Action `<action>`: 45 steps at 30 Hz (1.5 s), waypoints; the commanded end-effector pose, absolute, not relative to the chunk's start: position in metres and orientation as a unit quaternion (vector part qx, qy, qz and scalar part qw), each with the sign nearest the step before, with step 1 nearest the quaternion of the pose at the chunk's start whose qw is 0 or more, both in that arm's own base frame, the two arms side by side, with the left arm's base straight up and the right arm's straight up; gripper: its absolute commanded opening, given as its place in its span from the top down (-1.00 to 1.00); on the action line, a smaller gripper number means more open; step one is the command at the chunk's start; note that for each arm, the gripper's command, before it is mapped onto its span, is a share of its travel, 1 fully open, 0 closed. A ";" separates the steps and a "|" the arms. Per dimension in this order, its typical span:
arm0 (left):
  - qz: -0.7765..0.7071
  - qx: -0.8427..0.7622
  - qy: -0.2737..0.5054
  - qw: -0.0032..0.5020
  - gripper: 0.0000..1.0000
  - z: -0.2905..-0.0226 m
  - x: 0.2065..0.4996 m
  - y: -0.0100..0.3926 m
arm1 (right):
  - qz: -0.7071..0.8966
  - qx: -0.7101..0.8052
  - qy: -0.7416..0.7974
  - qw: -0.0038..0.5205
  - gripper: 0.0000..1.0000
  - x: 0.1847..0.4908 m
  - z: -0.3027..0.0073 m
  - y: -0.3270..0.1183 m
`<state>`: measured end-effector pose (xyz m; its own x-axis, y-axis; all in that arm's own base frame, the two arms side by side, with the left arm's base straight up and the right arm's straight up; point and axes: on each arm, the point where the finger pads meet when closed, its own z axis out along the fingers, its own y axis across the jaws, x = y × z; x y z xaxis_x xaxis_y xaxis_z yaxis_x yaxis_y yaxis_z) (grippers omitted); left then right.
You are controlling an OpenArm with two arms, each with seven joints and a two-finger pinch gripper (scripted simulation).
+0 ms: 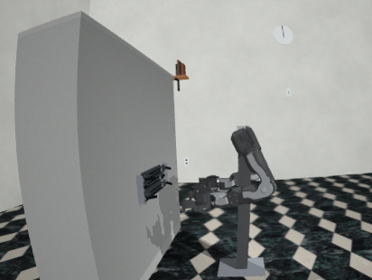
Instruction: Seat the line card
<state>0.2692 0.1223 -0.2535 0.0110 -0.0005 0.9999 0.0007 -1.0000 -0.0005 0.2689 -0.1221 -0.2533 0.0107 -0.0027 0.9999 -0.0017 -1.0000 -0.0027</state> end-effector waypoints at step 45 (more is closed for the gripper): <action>-0.707 -0.707 0.000 0.000 -1.00 -0.206 0.317 0.100 | -0.707 -0.707 0.000 0.000 -1.00 0.317 -0.206 -0.136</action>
